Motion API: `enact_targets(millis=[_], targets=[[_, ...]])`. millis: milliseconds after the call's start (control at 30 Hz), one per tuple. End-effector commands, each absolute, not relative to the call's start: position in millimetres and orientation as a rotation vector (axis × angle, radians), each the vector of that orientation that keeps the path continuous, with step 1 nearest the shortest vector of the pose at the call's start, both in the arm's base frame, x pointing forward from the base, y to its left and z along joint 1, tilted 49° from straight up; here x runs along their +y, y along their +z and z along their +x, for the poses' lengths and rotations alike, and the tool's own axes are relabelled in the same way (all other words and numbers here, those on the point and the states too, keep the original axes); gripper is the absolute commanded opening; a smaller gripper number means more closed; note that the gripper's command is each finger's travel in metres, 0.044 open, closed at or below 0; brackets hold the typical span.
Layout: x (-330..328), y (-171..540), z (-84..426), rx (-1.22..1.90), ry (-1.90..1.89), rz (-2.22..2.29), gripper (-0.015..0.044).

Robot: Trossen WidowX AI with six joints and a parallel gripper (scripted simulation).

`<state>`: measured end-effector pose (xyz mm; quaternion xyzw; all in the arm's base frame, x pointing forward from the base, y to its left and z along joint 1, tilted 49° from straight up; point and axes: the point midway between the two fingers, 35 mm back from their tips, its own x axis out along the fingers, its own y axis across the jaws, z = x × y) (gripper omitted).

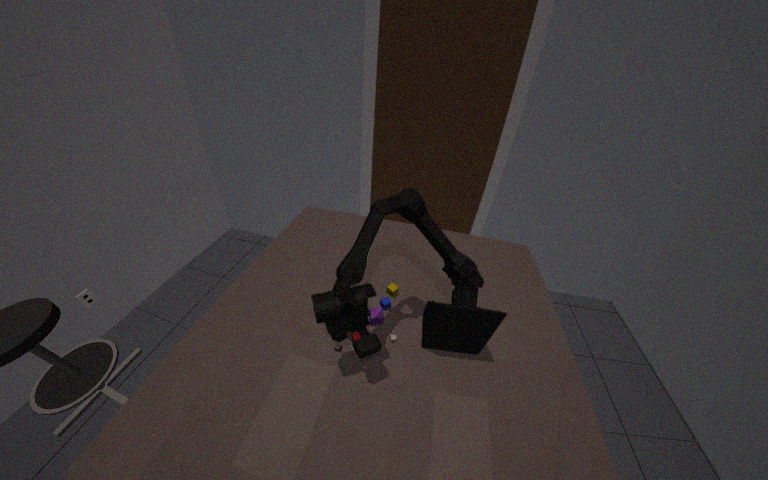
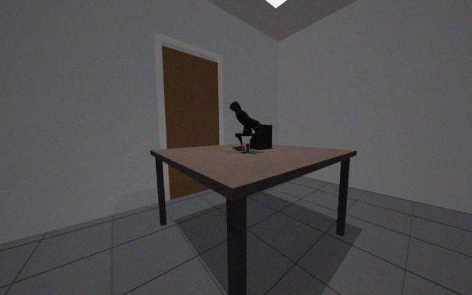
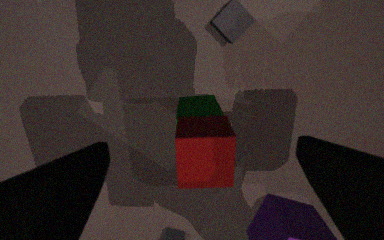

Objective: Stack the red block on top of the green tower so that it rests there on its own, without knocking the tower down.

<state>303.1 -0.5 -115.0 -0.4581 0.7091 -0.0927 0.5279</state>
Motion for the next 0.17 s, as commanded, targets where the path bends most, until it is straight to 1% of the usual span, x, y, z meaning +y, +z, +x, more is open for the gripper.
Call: enact_targets(millis=[0,133], targets=[[-0.5,-115.0,303.2,1.694,-0.221,-1.095,0.0440],[-0.5,-115.0,303.2,1.694,-0.221,-1.095,0.0440]])
